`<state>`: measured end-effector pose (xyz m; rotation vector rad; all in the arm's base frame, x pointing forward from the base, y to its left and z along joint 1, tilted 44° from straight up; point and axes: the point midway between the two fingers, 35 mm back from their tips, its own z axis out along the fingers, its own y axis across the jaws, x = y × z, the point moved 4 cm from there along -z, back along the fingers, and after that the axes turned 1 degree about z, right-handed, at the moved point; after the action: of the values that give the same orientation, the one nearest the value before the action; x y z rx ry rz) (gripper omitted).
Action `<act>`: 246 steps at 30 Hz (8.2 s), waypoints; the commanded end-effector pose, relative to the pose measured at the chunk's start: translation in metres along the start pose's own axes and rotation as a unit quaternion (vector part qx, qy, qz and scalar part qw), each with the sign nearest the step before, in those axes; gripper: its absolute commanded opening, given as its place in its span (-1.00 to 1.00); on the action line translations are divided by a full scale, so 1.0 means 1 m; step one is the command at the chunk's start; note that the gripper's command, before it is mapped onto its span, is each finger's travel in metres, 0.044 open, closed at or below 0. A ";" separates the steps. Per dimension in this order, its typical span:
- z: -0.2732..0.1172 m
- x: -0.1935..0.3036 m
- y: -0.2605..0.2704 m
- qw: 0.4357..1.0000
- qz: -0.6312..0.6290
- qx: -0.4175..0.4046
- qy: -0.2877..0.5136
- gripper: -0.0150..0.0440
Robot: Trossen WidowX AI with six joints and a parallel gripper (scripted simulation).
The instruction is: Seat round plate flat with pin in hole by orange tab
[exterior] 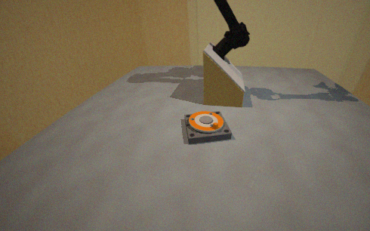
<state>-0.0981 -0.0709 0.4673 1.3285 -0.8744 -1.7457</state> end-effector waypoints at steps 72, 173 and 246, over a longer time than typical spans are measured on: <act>-0.499 0.065 -0.351 0.542 0.332 0.505 -0.584 -0.49; -0.532 0.062 -0.397 0.542 0.331 0.505 -0.584 -0.49; -0.533 0.063 -0.397 0.542 0.331 0.505 -0.584 -0.49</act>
<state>0.3395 0.0293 -0.0192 -0.1282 -2.9327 -1.2347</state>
